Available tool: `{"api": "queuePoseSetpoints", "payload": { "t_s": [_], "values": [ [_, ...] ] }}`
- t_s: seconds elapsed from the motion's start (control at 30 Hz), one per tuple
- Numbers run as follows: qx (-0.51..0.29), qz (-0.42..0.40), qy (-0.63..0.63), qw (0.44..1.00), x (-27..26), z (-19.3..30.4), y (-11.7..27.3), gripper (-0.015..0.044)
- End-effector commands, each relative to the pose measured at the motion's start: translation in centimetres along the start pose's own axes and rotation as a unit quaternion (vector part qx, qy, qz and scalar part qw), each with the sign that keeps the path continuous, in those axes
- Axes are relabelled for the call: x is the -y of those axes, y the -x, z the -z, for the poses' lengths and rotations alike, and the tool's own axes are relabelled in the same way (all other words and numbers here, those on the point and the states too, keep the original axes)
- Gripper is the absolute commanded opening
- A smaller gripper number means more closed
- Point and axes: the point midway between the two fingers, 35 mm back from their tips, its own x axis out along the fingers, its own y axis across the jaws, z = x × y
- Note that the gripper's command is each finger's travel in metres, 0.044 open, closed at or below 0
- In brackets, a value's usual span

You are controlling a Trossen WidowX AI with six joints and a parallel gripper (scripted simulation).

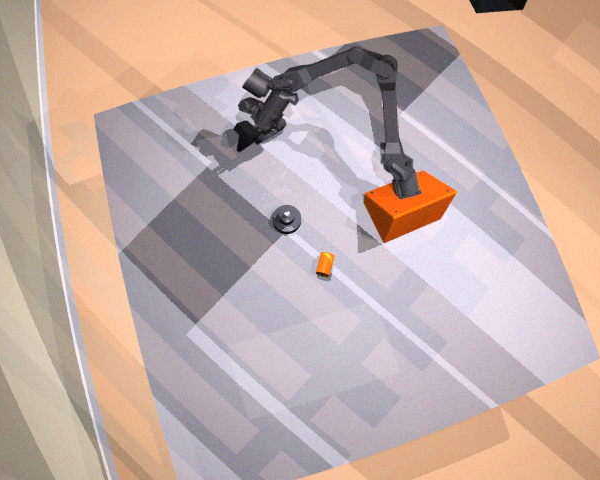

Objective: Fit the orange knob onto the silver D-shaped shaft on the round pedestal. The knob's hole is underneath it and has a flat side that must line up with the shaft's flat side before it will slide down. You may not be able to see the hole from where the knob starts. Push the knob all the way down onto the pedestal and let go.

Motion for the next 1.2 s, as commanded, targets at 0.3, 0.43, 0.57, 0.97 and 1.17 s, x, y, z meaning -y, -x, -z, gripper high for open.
{"api": "queuePoseSetpoints", "payload": {
  "t_s": [0.3, 0.43, 0.57, 0.97, 1.17],
  "values": [
    [-0.253, 0.017, 0.364, 0.896, -11.2, 19.5, -3.6, 0.0440],
    [-0.296, 0.034, 0.501, 0.813, -12.9, 25.8, -2.4, 0.0440],
    [-0.315, 0.056, 0.629, 0.708, -13.5, 31.3, -0.6, 0.0440],
    [-0.320, 0.102, 0.805, 0.489, -12.8, 37.7, 2.6, 0.0440],
    [-0.320, 0.101, 0.805, 0.489, -12.3, 37.8, 1.6, 0.0440]
  ]
}}
